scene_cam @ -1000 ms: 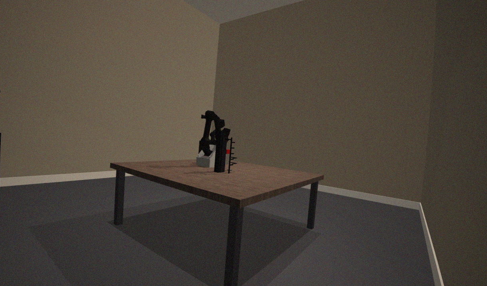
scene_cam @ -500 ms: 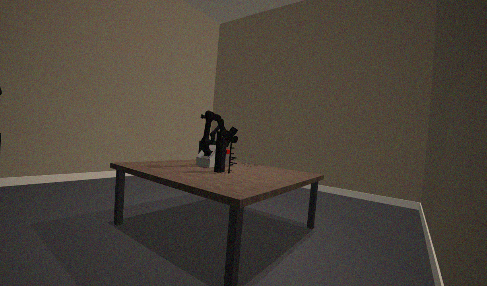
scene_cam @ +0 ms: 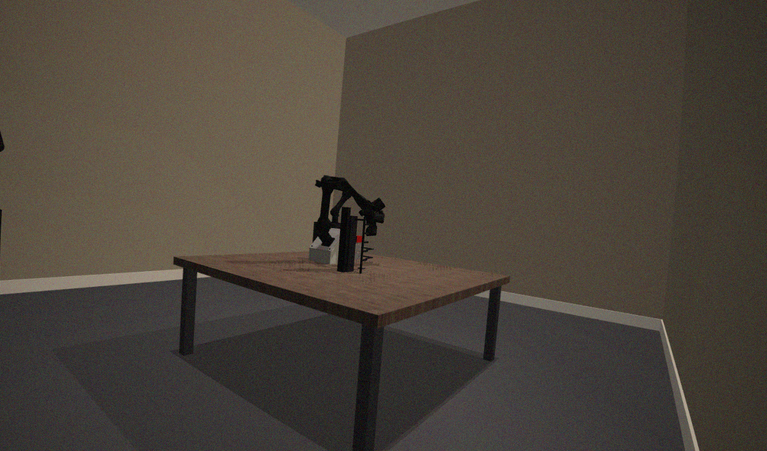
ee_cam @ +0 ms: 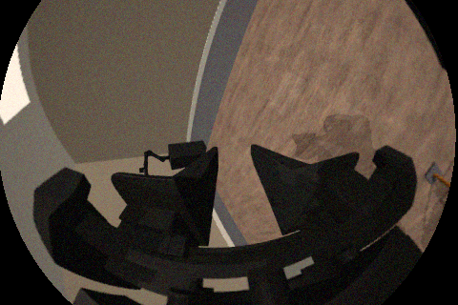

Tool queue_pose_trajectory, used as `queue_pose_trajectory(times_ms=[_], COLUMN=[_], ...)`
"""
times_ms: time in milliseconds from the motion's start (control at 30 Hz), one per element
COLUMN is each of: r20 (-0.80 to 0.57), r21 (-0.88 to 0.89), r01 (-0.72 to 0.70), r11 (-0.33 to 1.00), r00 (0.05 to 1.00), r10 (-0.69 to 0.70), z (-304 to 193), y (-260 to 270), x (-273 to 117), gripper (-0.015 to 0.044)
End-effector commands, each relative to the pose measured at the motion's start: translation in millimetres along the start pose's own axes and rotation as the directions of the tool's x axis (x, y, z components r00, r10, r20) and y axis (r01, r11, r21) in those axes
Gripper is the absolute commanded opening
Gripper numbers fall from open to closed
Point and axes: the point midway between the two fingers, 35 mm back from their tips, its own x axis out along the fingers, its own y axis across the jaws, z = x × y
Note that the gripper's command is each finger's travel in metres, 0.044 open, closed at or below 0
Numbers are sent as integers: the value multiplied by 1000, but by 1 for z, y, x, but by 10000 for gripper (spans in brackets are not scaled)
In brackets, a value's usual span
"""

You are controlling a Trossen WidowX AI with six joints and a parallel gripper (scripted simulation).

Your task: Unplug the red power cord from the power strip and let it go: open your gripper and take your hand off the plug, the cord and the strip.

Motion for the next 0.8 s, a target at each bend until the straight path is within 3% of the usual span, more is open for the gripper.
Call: queue_pose_trajectory(times_ms=[0, 167, 333, 467, 633, 767], r20=[33, 3, -45, -94, -152, -156], r21=[-292, -471, -655, -795, -925, -931], r01=[298, 420, 452, 394, 224, 208], r11=[909, 776, 605, 461, 308, 299], r00=[953, 880, 776, 671, 526, 515], r10=[-302, -475, -629, -736, -837, -843], z=[27, 30, 28, 22, 12, 11], y=[-52, -86, -118, -141, -166, -168], x=[-52, -90, -136, -178, -233, -237], gripper=[160, 160, 160, 160, 160, 160])
